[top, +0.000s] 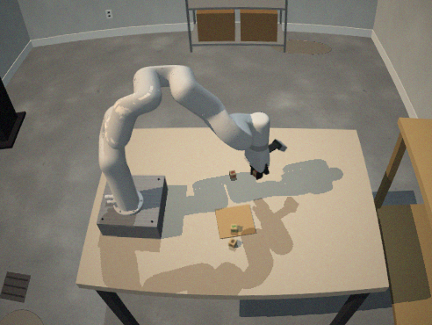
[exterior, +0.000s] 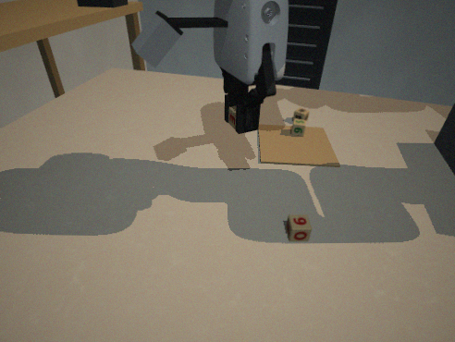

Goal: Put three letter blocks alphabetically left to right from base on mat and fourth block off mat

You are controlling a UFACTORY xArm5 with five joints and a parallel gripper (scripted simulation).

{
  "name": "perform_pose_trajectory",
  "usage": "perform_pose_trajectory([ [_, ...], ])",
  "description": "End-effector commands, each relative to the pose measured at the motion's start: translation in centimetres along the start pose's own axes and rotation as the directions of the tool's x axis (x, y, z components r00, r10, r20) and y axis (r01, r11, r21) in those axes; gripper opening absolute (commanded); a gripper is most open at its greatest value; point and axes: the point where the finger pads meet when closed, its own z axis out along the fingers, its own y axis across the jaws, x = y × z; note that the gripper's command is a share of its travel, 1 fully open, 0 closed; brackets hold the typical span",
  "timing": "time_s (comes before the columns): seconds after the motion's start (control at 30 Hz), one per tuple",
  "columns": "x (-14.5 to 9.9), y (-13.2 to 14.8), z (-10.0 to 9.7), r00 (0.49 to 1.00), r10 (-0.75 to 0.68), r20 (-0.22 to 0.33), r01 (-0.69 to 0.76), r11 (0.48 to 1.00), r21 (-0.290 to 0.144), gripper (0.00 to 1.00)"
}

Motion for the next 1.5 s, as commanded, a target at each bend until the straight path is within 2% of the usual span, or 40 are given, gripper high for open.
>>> perform_pose_trajectory([
  [0.0, -0.8, 0.6, -0.2, 0.99, 0.139, -0.006, -0.139, 0.99, -0.002, 0.21],
  [0.23, -2.1, 1.5, -0.3, 0.941, 0.338, -0.007, -0.338, 0.941, 0.0, 0.21],
  [0.3, -2.1, 1.5, -0.3, 0.941, 0.338, -0.007, -0.338, 0.941, 0.0, 0.21],
  [0.33, -2.7, 1.8, -0.3, 0.909, 0.417, -0.007, -0.417, 0.909, 0.0, 0.21],
  [0.5, -3.6, 2.3, -0.3, 0.847, 0.532, -0.007, -0.532, 0.847, 0.001, 0.21],
  [0.8, -5.4, 3.2, -0.4, 0.678, 0.735, -0.006, -0.735, 0.678, 0.003, 0.21],
  [0.87, -5.4, 3.2, -0.4, 0.678, 0.735, -0.006, -0.735, 0.678, 0.003, 0.21],
  [0.9, -6.0, 3.4, -0.4, 0.613, 0.79, -0.006, -0.79, 0.613, 0.004, 0.21],
  [1.03, -6.7, 3.7, -0.4, 0.531, 0.848, -0.005, -0.848, 0.531, 0.004, 0.21],
  [1.37, -8.8, 4.5, -0.4, 0.261, 0.965, -0.004, -0.965, 0.261, 0.006, 0.21],
  [1.43, -8.8, 4.5, -0.4, 0.261, 0.965, -0.004, -0.965, 0.261, 0.006, 0.21],
  [1.47, -9.4, 4.7, -0.4, 0.178, 0.984, -0.003, -0.984, 0.178, 0.006, 0.21],
])
